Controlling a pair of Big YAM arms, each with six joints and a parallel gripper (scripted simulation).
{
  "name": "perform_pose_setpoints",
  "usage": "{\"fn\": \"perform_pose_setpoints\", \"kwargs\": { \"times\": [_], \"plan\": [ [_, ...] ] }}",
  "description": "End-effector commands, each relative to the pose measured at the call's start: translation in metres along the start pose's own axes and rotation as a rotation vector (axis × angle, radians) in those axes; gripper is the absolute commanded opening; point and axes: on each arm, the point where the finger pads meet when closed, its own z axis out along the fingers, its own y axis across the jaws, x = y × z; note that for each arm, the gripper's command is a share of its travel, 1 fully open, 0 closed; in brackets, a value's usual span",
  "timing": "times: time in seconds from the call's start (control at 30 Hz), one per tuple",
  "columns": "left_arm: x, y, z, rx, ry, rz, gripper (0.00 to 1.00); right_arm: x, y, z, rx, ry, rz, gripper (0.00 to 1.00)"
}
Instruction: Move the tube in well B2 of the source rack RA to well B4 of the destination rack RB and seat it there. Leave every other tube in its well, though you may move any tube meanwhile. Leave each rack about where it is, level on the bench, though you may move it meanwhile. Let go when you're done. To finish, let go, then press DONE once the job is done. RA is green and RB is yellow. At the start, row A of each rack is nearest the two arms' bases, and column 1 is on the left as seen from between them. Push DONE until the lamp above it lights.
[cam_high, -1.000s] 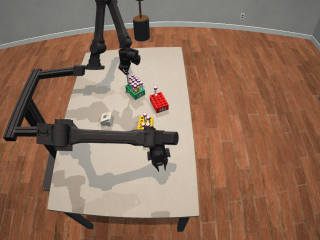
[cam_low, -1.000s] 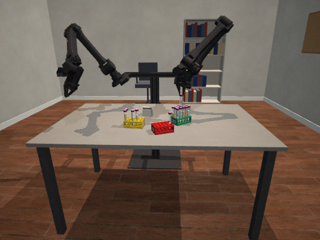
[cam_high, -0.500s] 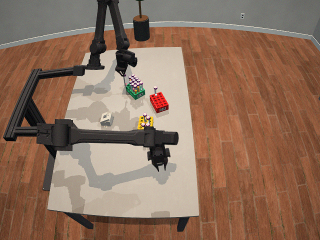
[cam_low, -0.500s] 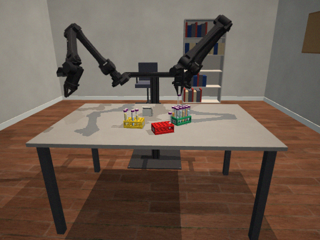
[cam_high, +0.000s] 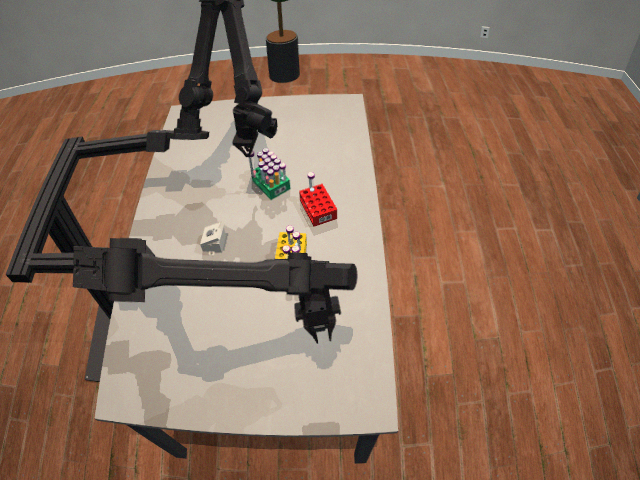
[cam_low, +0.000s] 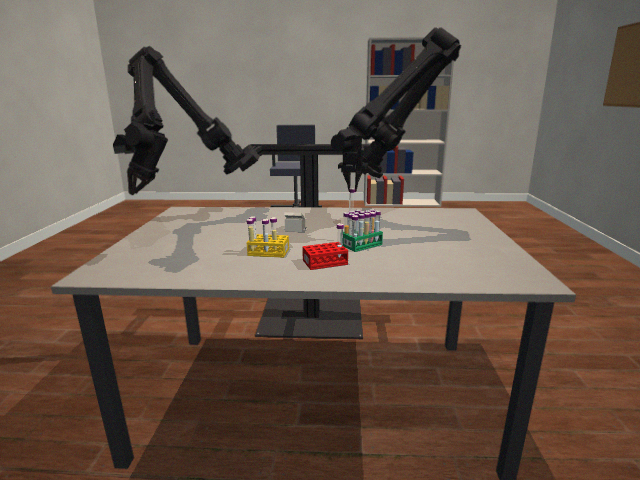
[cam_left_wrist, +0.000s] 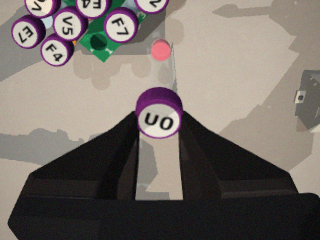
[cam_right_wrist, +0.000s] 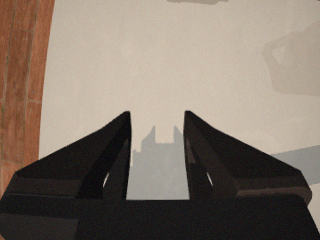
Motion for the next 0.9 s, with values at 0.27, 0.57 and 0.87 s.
{"fn": "perform_pose_setpoints", "kwargs": {
  "times": [0.27,0.57,0.87],
  "plan": [
    [-0.037,-0.025,-0.004,0.003,-0.012,-0.010,0.00,-0.009,0.009,-0.005,-0.015,-0.006,0.024,0.30],
    [-0.057,-0.038,-0.005,0.003,-0.013,-0.009,0.00,-0.009,0.009,-0.005,-0.015,-0.006,0.024,0.30],
    [-0.082,-0.054,-0.005,0.003,-0.013,-0.010,0.00,-0.009,0.009,-0.005,-0.015,-0.006,0.024,0.30]
  ]
}}
